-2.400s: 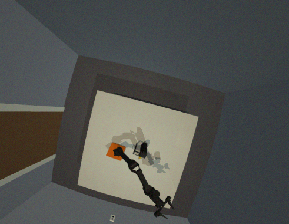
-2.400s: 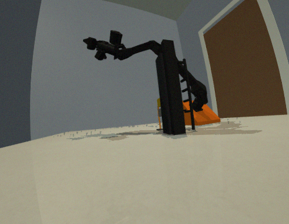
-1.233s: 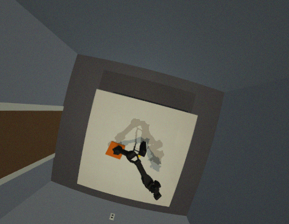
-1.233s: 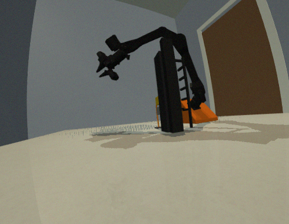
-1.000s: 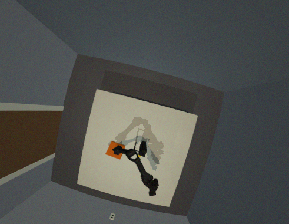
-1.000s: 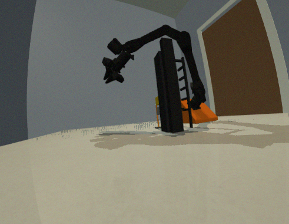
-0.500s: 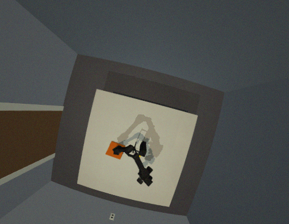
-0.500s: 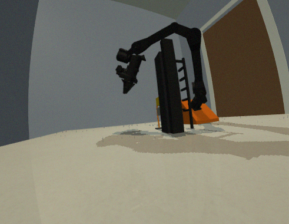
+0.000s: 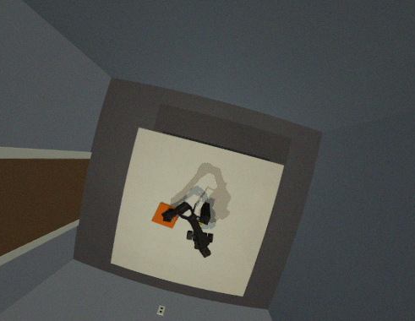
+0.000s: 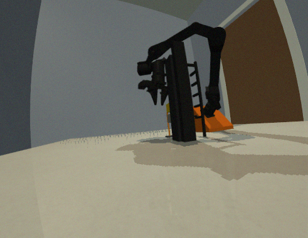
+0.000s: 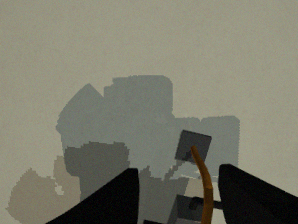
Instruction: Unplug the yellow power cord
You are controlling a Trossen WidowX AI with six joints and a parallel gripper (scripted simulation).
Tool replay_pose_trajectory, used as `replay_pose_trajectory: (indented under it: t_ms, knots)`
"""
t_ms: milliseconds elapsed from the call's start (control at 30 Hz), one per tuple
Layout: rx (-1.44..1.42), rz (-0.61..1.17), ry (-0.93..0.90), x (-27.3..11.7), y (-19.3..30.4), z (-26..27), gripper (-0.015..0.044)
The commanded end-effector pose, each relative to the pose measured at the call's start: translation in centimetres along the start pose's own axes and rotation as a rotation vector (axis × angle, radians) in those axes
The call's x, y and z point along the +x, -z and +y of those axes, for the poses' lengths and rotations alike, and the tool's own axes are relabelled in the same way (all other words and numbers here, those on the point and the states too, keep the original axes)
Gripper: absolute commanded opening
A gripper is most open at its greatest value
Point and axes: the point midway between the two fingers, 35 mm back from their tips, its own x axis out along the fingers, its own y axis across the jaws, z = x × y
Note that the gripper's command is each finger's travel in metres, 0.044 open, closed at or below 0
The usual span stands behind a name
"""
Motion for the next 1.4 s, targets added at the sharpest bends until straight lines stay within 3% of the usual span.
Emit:
replay_pose_trajectory:
  t_ms: [0, 1367]
  knots:
    - [0.273, 0.097, 0.052, 0.5, 2.9, -1.9, 0.016]
    - [0.274, 0.098, 0.052, 0.1, 6.8, -0.8, 0.016]
